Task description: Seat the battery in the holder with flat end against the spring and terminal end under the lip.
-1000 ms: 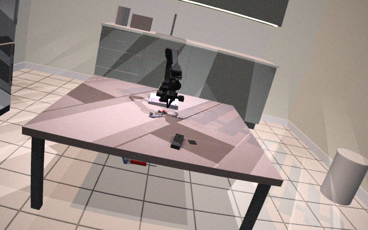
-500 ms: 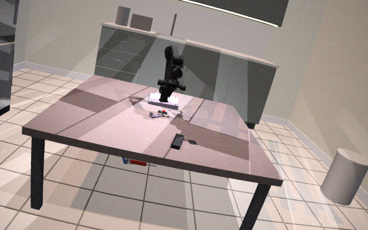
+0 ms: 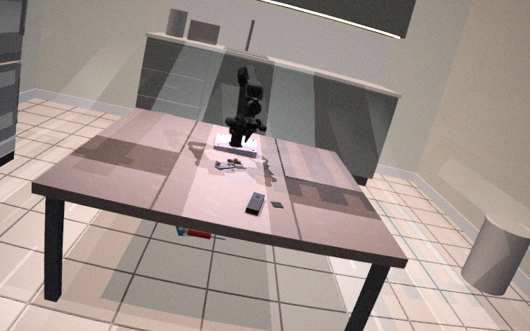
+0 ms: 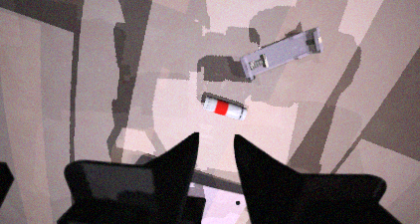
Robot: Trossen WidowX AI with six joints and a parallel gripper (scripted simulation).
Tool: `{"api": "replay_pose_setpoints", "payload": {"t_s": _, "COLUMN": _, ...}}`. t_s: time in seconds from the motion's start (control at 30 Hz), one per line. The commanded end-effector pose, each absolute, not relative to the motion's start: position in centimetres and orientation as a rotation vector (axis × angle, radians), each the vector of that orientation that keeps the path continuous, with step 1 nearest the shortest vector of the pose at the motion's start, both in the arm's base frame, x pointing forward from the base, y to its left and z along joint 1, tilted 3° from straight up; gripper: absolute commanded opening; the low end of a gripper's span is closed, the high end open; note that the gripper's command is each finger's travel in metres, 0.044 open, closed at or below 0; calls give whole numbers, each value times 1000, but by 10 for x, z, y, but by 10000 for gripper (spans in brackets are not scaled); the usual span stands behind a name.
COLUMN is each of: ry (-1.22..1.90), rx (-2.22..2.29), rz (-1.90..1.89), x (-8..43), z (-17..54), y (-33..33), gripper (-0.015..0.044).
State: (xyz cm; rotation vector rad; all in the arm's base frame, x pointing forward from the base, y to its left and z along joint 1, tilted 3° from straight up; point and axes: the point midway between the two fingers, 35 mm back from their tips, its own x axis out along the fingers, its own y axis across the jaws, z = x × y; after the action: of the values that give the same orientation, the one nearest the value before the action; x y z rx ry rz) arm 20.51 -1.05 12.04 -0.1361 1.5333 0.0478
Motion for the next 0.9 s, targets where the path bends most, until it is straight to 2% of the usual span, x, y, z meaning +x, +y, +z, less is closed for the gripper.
{"api": "replay_pose_setpoints", "payload": {"t_s": 0.0, "ry": 1515, "rx": -430, "rz": 330, "x": 206, "z": 105, "y": -16, "gripper": 227}}
{"api": "replay_pose_setpoints", "payload": {"t_s": 0.37, "ry": 1287, "rx": -1156, "rz": 1041, "x": 204, "z": 69, "y": -28, "gripper": 227}}
{"api": "replay_pose_setpoints", "payload": {"t_s": 0.87, "ry": 1281, "rx": -1167, "rz": 1052, "x": 204, "z": 68, "y": -29, "gripper": 227}}
